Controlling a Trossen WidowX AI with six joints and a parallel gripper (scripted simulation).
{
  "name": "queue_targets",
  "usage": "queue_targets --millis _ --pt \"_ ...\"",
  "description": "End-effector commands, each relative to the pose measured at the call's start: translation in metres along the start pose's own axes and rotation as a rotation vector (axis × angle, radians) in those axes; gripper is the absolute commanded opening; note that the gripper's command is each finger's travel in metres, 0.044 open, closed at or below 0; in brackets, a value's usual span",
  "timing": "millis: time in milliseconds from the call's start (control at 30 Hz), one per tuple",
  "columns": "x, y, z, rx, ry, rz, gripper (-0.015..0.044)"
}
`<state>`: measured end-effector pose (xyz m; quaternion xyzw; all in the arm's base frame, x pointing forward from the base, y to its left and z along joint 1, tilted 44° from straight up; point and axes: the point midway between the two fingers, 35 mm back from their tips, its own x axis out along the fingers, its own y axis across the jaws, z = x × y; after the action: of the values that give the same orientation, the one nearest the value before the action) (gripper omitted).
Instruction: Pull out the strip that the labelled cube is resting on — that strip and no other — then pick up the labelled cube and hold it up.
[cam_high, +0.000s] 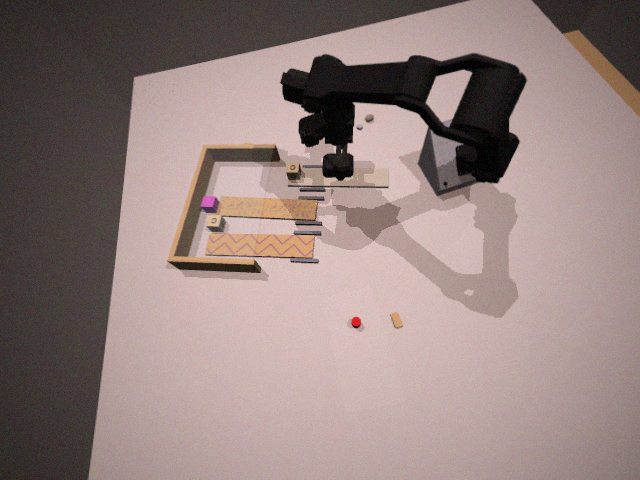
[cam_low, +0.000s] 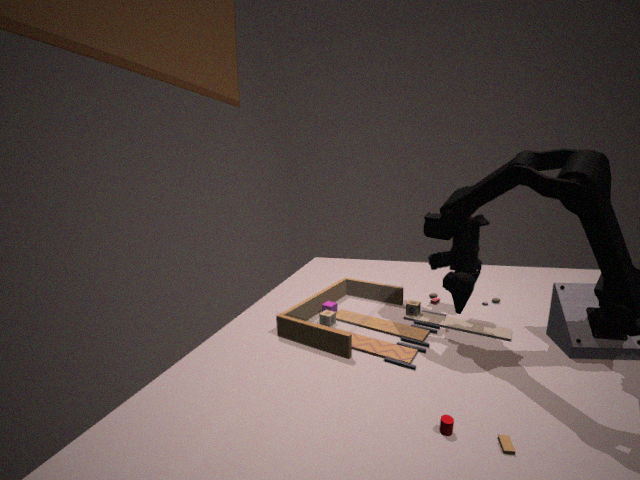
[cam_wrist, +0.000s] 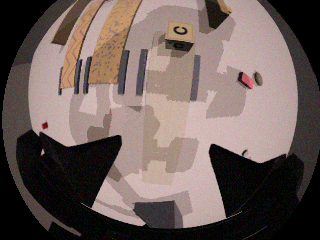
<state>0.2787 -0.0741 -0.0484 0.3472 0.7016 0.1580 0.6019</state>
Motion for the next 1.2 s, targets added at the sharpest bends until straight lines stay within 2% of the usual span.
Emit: queue_targets --millis 0,967,1167 --pt "-0.002 0.0 0.015 0.0 -0.006 0.003 0.044" --pt "-0.018 -0.002 0.119 -0.005 -0.012 0.003 0.044" --pt "-0.011 -0.002 0.12 -0.005 -0.012 0.003 0.0282"
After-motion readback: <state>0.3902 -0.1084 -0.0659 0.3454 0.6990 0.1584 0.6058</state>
